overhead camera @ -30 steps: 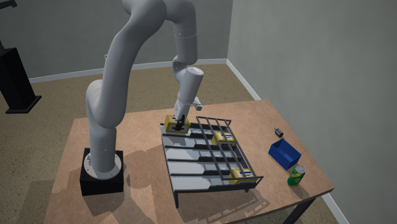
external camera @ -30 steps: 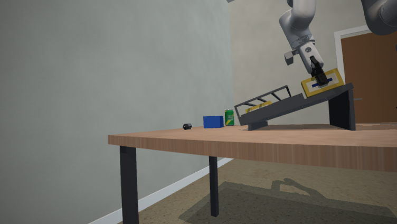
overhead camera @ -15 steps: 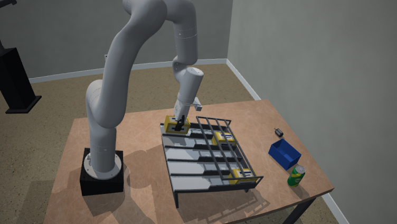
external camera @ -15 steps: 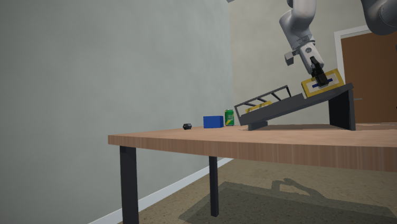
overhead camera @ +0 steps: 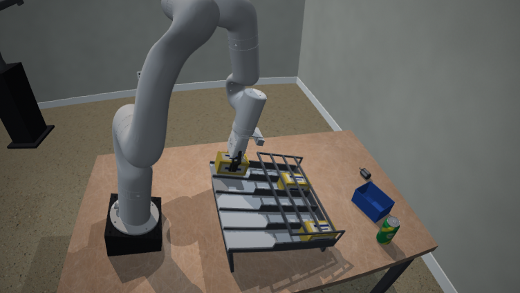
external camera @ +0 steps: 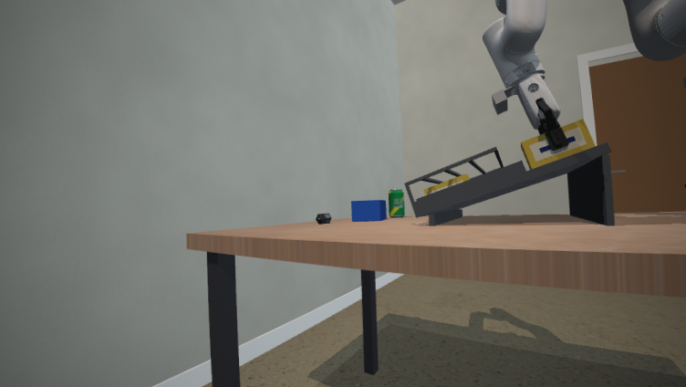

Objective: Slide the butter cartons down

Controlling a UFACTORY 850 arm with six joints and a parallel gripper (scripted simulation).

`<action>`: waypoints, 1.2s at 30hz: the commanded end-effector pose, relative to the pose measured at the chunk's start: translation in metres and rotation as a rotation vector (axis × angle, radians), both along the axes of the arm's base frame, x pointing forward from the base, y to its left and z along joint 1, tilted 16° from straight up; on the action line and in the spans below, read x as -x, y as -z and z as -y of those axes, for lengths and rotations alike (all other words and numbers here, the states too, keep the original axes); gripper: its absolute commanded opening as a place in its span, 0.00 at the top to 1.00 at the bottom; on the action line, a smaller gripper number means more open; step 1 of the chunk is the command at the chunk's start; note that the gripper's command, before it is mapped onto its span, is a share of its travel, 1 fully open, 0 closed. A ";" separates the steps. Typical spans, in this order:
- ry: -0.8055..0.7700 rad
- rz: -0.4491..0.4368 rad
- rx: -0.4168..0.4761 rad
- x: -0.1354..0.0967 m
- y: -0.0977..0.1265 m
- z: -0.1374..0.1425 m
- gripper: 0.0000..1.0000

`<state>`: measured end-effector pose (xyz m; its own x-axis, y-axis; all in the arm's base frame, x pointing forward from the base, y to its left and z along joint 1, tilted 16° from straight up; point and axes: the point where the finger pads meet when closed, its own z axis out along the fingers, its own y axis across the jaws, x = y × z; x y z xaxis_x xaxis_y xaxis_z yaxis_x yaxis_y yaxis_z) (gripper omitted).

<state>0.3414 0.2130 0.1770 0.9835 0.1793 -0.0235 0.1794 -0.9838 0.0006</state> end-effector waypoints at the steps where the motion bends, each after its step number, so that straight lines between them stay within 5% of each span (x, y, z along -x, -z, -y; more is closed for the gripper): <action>1: 0.000 0.001 -0.001 0.000 -0.001 0.000 1.00; 36: 0.000 0.001 -0.001 0.000 0.005 0.000 1.00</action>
